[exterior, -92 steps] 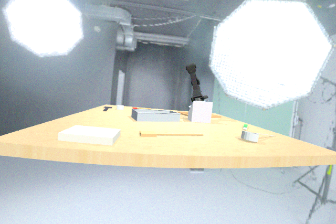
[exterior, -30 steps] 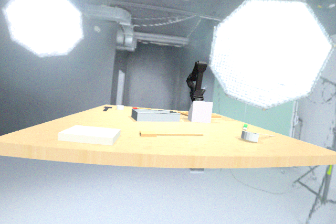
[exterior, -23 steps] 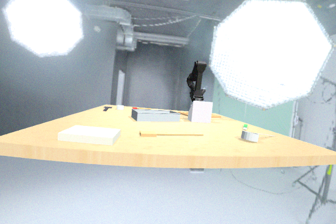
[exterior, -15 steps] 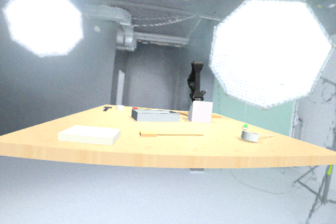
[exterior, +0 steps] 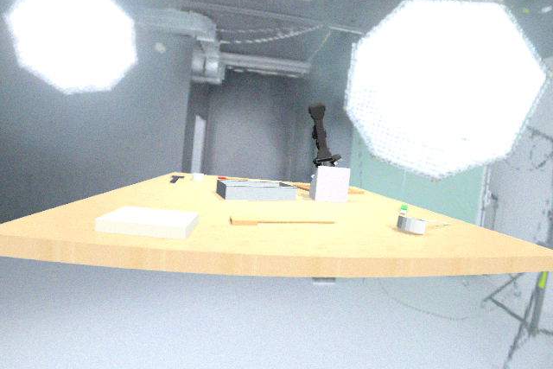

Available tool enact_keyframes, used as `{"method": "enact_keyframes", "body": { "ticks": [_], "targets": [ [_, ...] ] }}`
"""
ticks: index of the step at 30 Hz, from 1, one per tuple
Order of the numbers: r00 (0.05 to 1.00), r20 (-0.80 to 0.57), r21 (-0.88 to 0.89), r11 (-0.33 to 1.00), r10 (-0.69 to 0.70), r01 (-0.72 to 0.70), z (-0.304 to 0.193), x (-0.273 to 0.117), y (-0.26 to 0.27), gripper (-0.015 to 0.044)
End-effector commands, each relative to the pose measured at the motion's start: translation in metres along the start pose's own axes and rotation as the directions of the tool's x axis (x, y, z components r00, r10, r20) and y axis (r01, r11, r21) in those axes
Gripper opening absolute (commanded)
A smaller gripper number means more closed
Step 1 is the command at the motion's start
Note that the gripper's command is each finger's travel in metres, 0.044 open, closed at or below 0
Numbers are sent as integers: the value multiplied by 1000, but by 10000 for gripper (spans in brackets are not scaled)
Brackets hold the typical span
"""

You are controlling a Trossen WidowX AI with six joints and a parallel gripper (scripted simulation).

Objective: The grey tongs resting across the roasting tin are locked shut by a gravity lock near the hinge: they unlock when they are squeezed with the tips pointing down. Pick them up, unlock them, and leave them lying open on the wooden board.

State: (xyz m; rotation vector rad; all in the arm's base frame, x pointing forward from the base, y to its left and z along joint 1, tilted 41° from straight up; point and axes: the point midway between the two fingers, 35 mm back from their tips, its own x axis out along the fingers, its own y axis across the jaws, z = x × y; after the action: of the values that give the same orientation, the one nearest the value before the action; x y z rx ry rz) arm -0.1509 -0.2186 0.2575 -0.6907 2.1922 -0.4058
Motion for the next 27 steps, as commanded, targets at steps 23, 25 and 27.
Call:
{"method": "enact_keyframes", "body": {
  "ticks": [23, 25, 27],
  "targets": [
    [886, 441, 137, 986, -146, 94, -1, 35, 1, -150],
    [885, 443, 139, 986, -147, 95, -1, 35, 1, -150],
    [885, 443, 139, 986, -147, 95, -1, 35, 1, -150]
  ]
}}
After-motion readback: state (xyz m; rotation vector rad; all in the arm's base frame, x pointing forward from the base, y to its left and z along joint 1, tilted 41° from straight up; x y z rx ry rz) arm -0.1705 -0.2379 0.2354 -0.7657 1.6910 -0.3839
